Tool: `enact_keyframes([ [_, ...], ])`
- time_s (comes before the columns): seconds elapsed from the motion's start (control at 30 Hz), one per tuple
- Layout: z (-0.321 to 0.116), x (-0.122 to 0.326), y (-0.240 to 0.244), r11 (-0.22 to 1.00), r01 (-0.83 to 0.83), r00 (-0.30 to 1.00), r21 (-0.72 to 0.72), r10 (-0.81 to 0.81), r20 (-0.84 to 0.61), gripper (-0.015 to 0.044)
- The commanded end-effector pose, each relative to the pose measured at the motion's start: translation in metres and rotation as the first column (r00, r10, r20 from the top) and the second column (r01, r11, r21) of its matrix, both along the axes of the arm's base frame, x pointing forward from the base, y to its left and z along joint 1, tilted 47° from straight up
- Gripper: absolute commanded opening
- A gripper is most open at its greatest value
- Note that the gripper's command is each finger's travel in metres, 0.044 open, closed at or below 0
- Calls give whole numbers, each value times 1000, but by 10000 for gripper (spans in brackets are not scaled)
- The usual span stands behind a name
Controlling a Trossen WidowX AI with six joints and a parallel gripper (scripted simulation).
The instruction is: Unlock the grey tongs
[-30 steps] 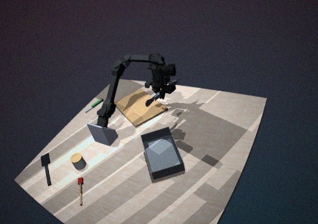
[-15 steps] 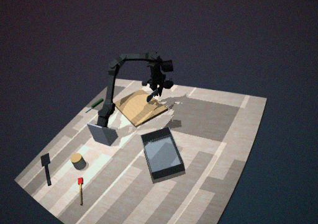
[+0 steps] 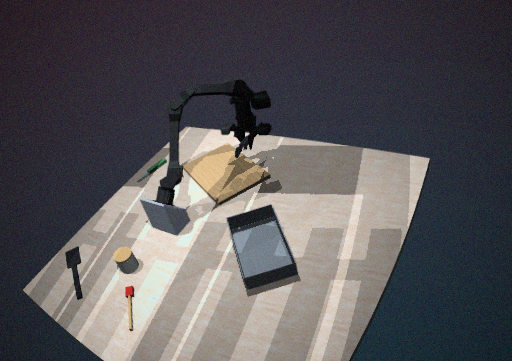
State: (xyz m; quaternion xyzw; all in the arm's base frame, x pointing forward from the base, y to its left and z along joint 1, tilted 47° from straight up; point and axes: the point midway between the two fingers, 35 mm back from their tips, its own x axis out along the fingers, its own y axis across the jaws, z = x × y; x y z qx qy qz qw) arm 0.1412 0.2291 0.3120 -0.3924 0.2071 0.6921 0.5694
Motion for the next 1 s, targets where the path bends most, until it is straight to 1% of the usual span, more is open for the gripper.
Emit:
enact_keyframes([
  [0.0,10,-18,1,999,-28,999,16,27,45,-150],
  [0.47,32,-69,2,989,-128,983,69,117,144,-150],
  [0.97,56,-116,-10,961,-231,955,154,194,224,-150],
])
